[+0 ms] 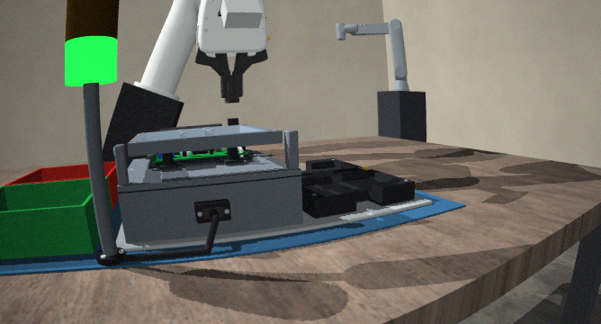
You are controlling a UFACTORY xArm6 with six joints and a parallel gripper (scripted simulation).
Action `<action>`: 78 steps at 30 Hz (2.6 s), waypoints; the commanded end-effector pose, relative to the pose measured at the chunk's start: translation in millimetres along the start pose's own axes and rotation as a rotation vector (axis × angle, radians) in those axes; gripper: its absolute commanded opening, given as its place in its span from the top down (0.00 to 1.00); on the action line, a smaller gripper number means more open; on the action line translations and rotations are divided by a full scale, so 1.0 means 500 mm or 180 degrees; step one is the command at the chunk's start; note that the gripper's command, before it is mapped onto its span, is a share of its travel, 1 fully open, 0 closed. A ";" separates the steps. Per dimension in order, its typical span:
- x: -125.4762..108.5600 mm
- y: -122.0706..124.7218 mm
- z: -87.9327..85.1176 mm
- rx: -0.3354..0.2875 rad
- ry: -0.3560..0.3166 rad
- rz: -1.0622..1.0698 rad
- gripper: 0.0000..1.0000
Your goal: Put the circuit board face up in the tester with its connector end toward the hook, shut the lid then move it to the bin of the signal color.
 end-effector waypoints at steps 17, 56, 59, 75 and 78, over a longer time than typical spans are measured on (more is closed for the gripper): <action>0.006 0.000 0.023 0.0006 0.0022 -0.0005 1.00; 0.008 0.000 0.067 0.0006 0.0022 -0.0005 1.00; 0.008 0.000 0.069 0.0006 0.0022 -0.0005 1.00; 0.008 0.000 0.071 0.0006 0.0022 -0.0005 1.00; 0.008 0.000 0.071 0.0006 0.0022 -0.0005 1.00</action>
Point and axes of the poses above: the point where the finger pads meet when closed, its own z axis out along the fingers, its own y axis across the jaws, x = y × z, the point moved 5 cm from there along -z, back along the fingers, and after that the axes turned 14 degrees about -z, right-handed, at the moved point
